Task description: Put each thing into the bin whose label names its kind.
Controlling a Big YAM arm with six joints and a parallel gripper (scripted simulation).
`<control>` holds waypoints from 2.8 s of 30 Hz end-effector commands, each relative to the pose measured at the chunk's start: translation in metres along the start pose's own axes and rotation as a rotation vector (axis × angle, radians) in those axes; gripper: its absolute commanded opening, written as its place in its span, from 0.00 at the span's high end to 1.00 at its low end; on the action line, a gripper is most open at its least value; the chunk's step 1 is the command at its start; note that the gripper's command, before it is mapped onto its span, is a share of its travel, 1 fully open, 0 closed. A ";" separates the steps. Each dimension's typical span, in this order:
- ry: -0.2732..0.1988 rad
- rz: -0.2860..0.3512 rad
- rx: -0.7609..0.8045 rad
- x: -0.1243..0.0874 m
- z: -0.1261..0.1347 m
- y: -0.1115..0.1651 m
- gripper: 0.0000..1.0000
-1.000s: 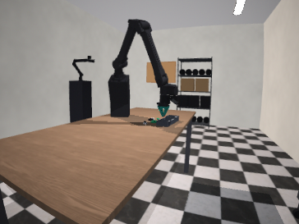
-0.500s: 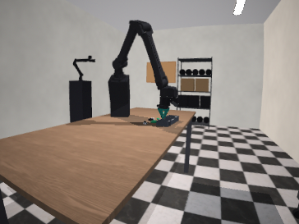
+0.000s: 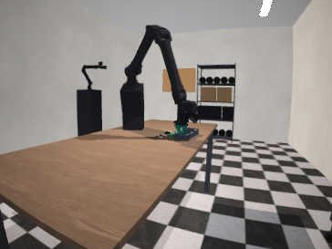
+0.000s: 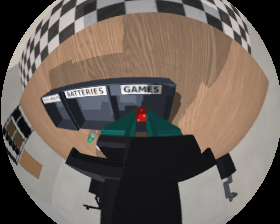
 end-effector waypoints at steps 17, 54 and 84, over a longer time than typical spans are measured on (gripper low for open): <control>0.001 -0.016 -0.012 -0.001 0.000 -0.010 0.90; 0.005 -0.023 0.001 -0.034 -0.001 -0.011 0.71; 0.003 -0.021 0.045 -0.048 0.014 -0.001 0.73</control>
Point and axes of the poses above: the point where the finger pads meet when closed, its own x axis out along the fingers, its own z axis across the jaws, y = z × x, the point moved 10 cm from there along -x, back along the fingers, and after that the axes turned 11 degrees about -x, right-handed, at the moved point
